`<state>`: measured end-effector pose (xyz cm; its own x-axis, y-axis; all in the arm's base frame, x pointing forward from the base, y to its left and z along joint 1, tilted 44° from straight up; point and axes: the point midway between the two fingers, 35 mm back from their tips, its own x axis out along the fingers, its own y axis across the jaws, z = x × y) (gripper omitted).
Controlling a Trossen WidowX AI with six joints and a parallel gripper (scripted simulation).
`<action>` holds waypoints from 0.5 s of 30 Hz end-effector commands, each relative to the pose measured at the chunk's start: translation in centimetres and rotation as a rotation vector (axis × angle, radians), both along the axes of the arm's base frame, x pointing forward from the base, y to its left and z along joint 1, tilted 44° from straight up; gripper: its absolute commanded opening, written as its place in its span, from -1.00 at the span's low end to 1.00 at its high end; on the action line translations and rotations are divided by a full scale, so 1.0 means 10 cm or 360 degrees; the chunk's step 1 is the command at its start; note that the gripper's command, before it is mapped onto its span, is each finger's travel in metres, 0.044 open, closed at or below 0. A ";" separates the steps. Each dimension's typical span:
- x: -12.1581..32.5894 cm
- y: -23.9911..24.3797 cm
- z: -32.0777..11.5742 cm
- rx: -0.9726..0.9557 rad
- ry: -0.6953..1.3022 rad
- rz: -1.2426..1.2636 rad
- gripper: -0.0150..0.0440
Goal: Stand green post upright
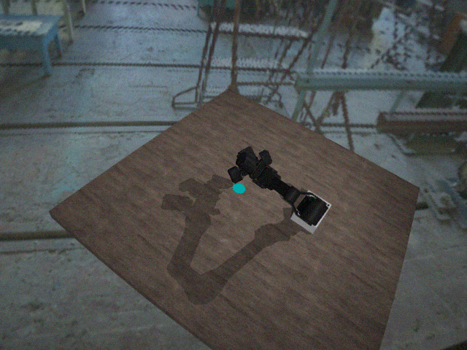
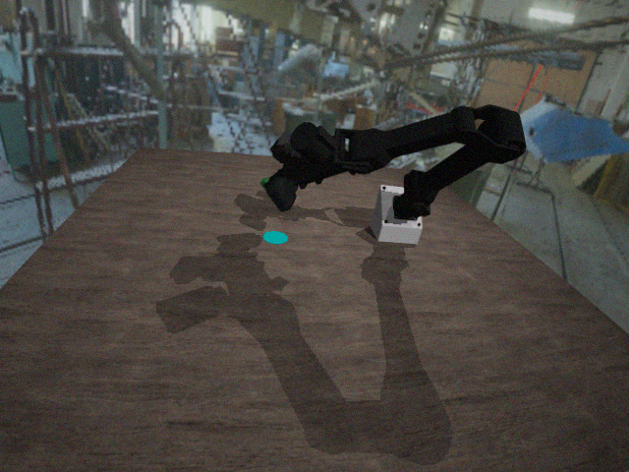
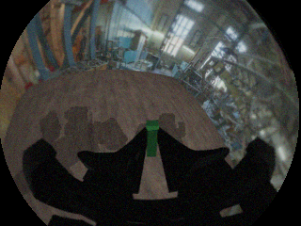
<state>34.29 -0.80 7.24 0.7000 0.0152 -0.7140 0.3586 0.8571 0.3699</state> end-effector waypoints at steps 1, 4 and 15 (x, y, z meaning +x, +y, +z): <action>-0.01 0.00 0.01 -0.0001 -0.0037 -0.0026 -0.42; -0.02 0.01 0.02 0.0000 -0.0067 -0.0044 -0.42; -0.05 0.01 0.07 0.0006 -0.0178 -0.0108 -0.42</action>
